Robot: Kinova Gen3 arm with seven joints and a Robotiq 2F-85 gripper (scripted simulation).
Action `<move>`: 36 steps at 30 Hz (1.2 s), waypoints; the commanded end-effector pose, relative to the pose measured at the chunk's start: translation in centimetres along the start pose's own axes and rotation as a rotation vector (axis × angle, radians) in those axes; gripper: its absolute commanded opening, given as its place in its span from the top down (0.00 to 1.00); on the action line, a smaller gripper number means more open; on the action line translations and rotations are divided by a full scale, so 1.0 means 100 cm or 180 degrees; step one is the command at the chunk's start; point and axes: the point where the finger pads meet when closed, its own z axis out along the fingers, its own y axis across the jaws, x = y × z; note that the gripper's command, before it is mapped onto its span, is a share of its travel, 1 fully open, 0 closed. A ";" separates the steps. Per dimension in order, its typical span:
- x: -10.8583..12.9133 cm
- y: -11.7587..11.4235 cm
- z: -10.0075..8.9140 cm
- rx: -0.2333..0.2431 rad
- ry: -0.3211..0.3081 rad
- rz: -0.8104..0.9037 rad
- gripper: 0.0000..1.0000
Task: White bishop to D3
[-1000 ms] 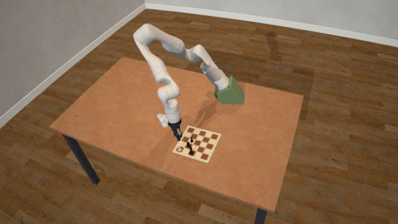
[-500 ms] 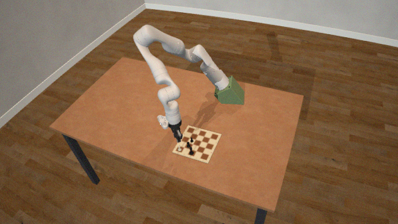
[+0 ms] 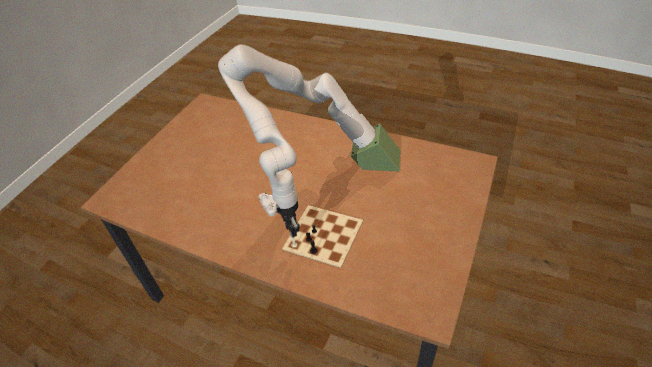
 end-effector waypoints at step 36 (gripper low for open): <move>-0.001 0.001 0.020 -0.0009 -0.0007 -0.0004 0.63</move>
